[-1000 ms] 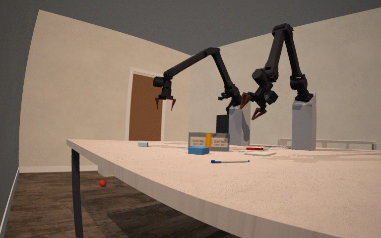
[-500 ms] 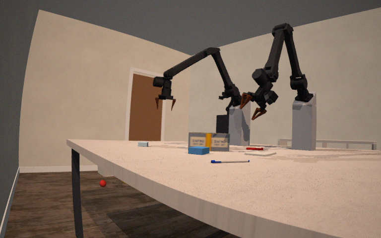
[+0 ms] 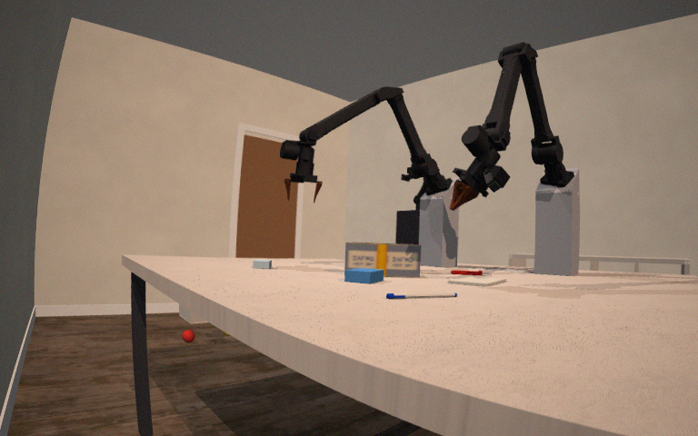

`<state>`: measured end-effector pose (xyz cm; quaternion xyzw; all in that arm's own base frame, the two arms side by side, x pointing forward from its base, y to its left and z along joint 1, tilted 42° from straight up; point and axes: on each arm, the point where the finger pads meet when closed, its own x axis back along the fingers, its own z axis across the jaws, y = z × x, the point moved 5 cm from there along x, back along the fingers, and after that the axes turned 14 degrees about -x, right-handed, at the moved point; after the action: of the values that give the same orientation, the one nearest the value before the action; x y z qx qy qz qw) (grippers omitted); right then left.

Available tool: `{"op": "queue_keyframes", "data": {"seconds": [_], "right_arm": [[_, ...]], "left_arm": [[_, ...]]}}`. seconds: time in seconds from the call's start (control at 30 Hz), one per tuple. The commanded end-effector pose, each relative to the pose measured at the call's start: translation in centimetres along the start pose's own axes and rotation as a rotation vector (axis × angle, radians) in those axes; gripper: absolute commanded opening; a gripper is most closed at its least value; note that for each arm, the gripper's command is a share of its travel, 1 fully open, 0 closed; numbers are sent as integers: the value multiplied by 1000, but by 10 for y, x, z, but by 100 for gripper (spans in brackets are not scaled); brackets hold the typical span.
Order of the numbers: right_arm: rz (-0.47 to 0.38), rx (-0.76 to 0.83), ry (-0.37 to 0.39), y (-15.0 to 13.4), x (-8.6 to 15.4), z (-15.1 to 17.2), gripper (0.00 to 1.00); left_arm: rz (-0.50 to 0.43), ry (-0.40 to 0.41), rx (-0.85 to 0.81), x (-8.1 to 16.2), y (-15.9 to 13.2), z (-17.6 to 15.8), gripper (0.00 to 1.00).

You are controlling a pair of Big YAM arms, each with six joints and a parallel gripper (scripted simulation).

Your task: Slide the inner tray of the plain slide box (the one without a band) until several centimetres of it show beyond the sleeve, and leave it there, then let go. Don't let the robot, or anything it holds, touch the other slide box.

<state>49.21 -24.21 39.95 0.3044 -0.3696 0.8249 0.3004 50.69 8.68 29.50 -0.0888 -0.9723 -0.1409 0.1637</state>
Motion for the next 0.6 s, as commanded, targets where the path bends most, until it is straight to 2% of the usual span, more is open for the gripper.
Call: {"op": "queue_keyframes", "data": {"seconds": [0.0, 0.03, 0.07, 0.57], "right_arm": [[16, 1, 23, -7, 9, 9, 100], [16, 1, 23, -7, 9, 9, 100], [16, 1, 23, -7, 9, 9, 0], [16, 1, 23, -7, 9, 9, 0]], "left_arm": [[-12, -31, -13, 4, 5, -16, 0], [-12, -31, -13, 4, 5, -16, 0], [-12, -31, -13, 4, 5, -16, 0], [-12, -31, -13, 4, 5, -16, 0]]}}
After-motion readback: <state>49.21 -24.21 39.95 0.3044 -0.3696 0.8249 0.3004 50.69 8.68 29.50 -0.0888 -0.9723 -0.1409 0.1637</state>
